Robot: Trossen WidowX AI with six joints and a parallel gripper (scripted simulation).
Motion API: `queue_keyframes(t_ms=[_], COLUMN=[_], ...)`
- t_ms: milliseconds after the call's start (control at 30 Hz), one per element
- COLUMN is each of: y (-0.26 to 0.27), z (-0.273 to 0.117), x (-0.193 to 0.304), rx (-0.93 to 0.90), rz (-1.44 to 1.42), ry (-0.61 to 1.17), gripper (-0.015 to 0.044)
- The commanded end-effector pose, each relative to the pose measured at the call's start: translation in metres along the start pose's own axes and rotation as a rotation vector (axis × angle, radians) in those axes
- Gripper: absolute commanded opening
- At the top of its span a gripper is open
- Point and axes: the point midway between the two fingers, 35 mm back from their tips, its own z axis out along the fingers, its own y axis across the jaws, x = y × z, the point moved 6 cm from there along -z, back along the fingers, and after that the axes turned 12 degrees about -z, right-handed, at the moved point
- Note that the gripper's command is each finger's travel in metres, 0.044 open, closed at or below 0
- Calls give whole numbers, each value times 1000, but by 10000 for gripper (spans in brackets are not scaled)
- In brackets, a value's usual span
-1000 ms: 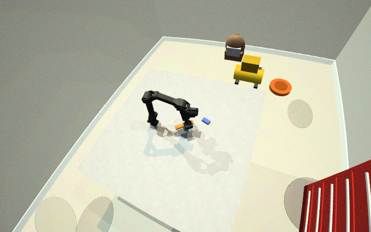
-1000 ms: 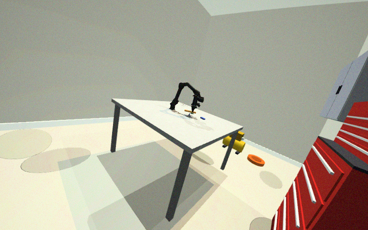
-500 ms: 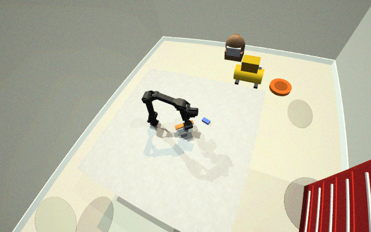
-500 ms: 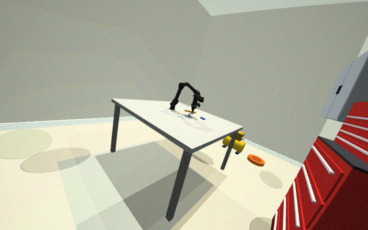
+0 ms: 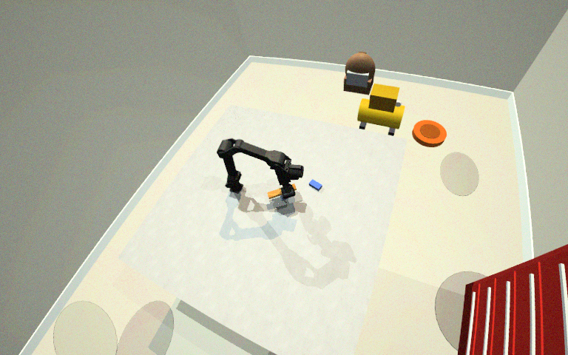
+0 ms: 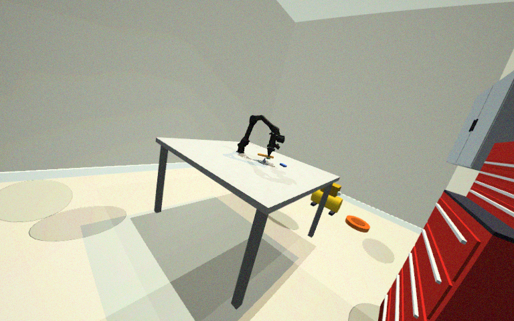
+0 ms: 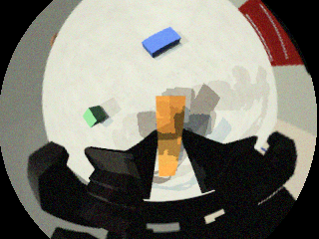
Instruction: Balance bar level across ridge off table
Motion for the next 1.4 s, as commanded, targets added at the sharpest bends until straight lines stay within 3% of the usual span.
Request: queue_keyframes(t_ms=[0,1367], y=[0,0], z=[2,5], x=[0,0], rx=[-1,-1], rz=[-1,-1], ry=[3,3], gripper=[0,0])
